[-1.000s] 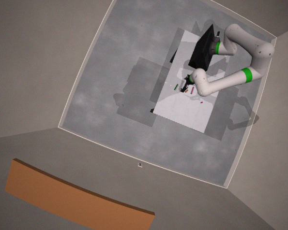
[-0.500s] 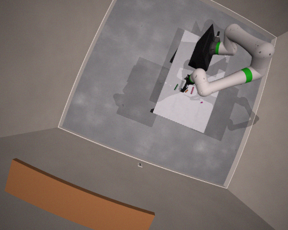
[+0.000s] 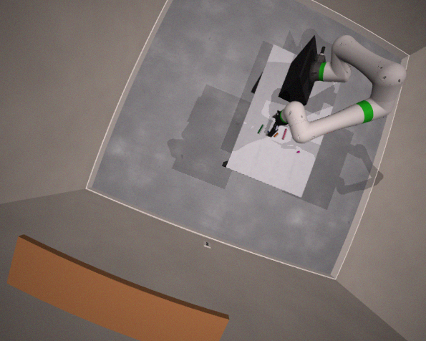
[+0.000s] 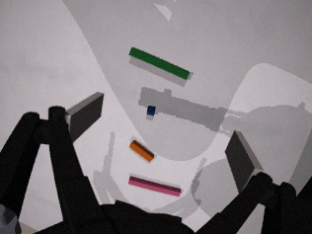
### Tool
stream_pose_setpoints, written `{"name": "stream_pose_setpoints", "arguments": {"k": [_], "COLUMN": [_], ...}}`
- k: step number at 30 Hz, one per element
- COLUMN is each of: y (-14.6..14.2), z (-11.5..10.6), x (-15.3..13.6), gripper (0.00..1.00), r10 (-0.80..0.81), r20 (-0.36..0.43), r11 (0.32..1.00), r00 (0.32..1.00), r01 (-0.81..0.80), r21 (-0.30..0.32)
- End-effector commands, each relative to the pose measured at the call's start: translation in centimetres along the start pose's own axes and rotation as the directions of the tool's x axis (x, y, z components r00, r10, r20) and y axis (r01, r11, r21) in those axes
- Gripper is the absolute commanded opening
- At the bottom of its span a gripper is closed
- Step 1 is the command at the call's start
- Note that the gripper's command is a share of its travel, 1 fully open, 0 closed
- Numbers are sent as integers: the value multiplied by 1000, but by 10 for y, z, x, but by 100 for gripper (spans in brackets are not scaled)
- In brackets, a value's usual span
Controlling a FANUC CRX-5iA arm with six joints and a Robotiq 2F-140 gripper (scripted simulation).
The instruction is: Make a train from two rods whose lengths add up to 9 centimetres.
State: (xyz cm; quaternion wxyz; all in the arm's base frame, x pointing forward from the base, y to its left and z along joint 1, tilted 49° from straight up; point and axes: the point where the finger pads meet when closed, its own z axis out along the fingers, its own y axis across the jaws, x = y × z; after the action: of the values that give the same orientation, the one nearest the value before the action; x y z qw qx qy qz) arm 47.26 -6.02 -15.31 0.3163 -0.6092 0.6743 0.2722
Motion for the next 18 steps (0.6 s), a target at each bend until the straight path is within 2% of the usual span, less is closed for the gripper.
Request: {"name": "stream_pose_setpoints", "arguments": {"k": [1, 10, 13, 18], "y": [0, -1, -7, -9], "z": [0, -1, -7, -12], "x": [0, -4, -45, -86], "gripper": [100, 100, 100, 100], "r10": [0, -16, -185, -349], "r20": [0, -1, -8, -11], "r11": [1000, 1000, 983, 937], "r00": [1000, 1000, 983, 937], "r01": [0, 16, 185, 349], "r21": [0, 0, -1, -3]}}
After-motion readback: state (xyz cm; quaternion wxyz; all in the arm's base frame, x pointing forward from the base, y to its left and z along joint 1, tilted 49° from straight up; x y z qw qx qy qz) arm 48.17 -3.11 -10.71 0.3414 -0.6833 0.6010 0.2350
